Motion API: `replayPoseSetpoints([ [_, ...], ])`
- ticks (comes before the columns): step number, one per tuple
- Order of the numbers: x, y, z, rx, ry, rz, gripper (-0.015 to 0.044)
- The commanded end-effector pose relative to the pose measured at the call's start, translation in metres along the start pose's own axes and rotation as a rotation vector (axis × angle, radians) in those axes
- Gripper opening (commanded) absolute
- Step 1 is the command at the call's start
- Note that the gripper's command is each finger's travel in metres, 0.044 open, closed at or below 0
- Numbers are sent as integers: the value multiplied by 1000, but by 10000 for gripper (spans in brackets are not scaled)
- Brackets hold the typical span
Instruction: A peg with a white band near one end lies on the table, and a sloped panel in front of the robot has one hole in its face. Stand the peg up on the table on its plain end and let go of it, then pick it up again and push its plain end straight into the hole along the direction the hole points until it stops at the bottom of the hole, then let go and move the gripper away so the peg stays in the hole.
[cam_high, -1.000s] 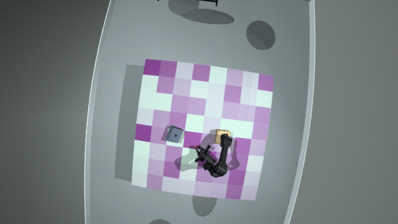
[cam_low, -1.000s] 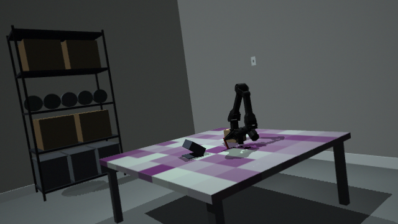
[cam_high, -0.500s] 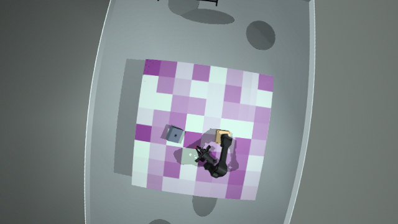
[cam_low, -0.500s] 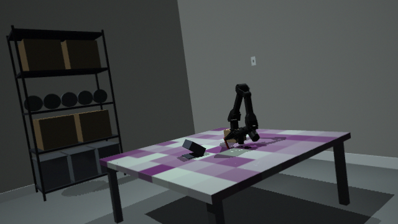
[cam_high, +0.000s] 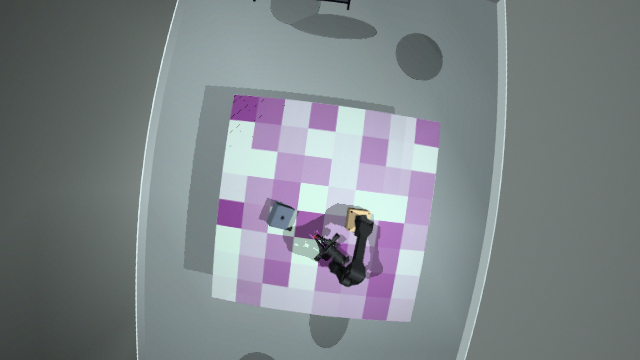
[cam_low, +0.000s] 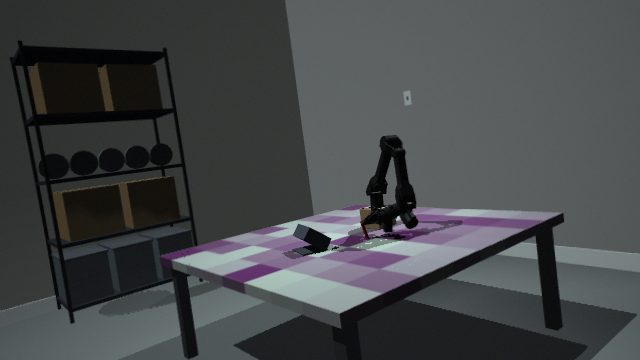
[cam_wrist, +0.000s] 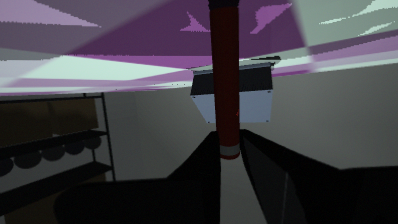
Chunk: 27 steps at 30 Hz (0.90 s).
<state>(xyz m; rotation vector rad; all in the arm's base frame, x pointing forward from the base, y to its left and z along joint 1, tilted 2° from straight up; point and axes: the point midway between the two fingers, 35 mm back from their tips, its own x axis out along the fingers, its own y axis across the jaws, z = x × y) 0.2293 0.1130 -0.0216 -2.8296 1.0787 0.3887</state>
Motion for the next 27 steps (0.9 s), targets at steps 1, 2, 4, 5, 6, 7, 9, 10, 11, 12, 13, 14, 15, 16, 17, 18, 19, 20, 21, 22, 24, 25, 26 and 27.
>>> replayPoseSetpoints([
  [1, -1, 0, 2, 0, -1, 0, 49],
  [2, -1, 0, 2, 0, 0, 0, 49],
  [4, -2, 0, 3, 0, 3, -1, 49],
  [5, -2, 0, 3, 0, 4, -1, 49],
  [6, -2, 0, 3, 0, 5, -2, 49],
  [7, -2, 0, 3, 0, 6, -2, 49],
  [9, -3, 0, 3, 0, 8, -3, 49],
  [10, -3, 0, 3, 0, 9, -4, 49],
  [11, -3, 0, 3, 0, 10, -4, 49],
  [12, -3, 1, 3, 0, 11, -5, 49],
  [13, -3, 1, 3, 1, 12, -5, 49],
  [14, -3, 1, 3, 1, 13, -6, 49],
  [15, -4, 1, 4, 1, 14, -6, 49],
  [16, -4, 1, 4, 1, 16, -6, 49],
  [17, -4, 1, 4, 1, 17, -7, 49],
  [18, -4, 1, 4, 1, 18, -7, 49],
  [19, -4, 1, 4, 1, 19, -8, 49],
  [20, -5, 1, 4, 1, 20, -8, 49],
  [21, -5, 1, 4, 0, 21, -9, 49],
  [22, -5, 1, 4, 0, 22, -9, 49],
  [24, -5, 1, 4, 0, 24, -10, 49],
  [25, -5, 1, 4, 0, 25, -11, 49],
  [26, -6, 1, 4, 0, 26, -11, 49],
  [27, -6, 1, 4, 0, 27, -12, 49],
])
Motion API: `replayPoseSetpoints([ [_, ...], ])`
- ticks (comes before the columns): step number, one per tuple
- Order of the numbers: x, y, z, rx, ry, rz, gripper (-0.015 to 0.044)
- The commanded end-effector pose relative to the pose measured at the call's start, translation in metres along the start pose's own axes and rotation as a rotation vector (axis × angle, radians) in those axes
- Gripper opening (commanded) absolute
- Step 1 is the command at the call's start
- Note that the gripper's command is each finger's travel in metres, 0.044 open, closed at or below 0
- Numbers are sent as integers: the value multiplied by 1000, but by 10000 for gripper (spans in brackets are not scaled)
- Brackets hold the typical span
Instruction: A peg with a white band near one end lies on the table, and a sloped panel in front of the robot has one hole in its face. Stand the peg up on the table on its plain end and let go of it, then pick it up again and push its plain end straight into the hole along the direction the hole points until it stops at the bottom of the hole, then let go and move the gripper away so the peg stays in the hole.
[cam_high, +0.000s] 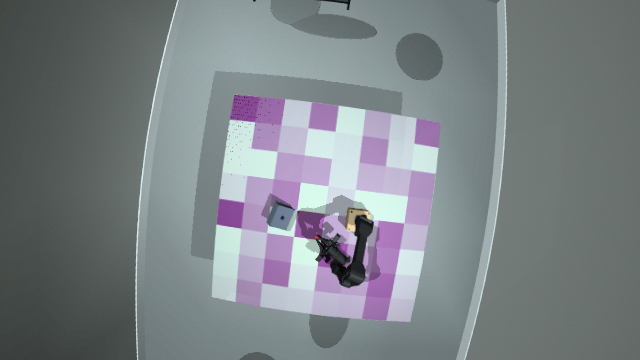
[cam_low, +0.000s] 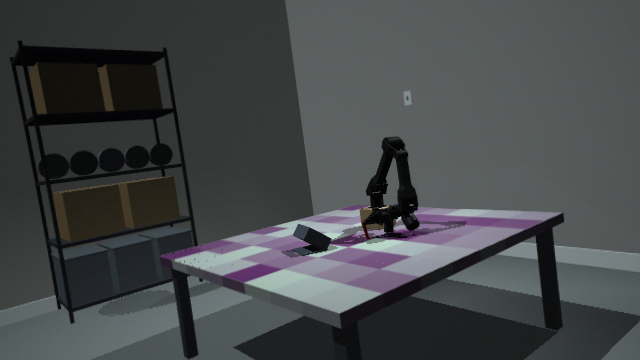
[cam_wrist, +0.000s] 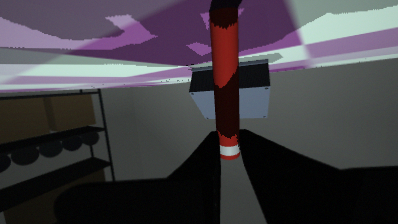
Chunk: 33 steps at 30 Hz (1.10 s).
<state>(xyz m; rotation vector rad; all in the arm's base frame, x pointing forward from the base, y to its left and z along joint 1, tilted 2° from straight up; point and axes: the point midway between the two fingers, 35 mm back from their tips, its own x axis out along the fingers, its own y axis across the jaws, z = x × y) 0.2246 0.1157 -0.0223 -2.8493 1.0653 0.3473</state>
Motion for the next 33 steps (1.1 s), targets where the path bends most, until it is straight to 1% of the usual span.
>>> replayPoseSetpoints([
  [1, -1, 0, 2, 0, -1, 0, 49],
  [29, -5, 1, 4, -5, 29, -16, 49],
  [30, -5, 1, 2, -6, 30, -17, 56],
  [33, -5, 1, 2, -6, 31, -17, 130],
])
